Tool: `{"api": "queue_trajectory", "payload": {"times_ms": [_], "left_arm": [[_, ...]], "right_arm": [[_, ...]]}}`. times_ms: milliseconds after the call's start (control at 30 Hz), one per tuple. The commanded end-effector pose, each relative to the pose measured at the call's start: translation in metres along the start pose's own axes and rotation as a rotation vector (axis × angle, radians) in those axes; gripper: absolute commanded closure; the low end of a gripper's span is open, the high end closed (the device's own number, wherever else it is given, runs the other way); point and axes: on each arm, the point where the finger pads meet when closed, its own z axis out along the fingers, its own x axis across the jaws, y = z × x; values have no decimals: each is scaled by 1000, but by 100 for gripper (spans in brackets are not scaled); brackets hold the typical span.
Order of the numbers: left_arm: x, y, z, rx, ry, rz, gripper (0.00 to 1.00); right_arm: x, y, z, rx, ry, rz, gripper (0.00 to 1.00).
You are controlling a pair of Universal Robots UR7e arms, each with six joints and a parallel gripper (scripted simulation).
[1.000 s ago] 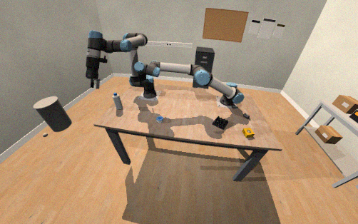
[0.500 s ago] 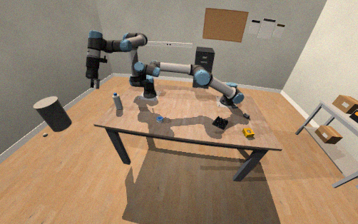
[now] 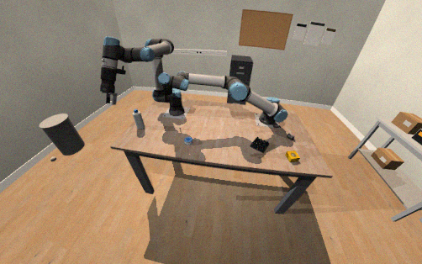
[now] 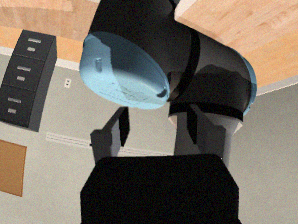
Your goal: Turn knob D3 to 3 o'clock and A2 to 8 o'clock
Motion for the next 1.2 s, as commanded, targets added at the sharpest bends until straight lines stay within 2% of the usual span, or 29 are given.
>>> {"api": "queue_trajectory", "payload": {"times_ms": [0,100,167,400,600,667,933,1167], "left_arm": [[0,1,-1,-1,1,2,0],[0,1,-1,-1,1,2,0],[0,1,-1,-1,1,2,0],[0,1,-1,-1,1,2,0],[0,1,-1,-1,1,2,0],[0,1,-1,-1,1,2,0],[0,1,-1,-1,1,2,0],[0,1,-1,-1,1,2,0]], "right_arm": [[-18,-6,2,9,-13,29,0],[-24,-8,3,13,-18,39,0],[-38,-14,5,22,-29,63,0],[-106,-46,11,66,-80,183,0],[-178,-94,14,117,-134,327,0],[-178,-94,14,117,-134,327,0],[-272,-186,8,194,-206,562,0],[-332,-282,-5,260,-257,781,0]]}}
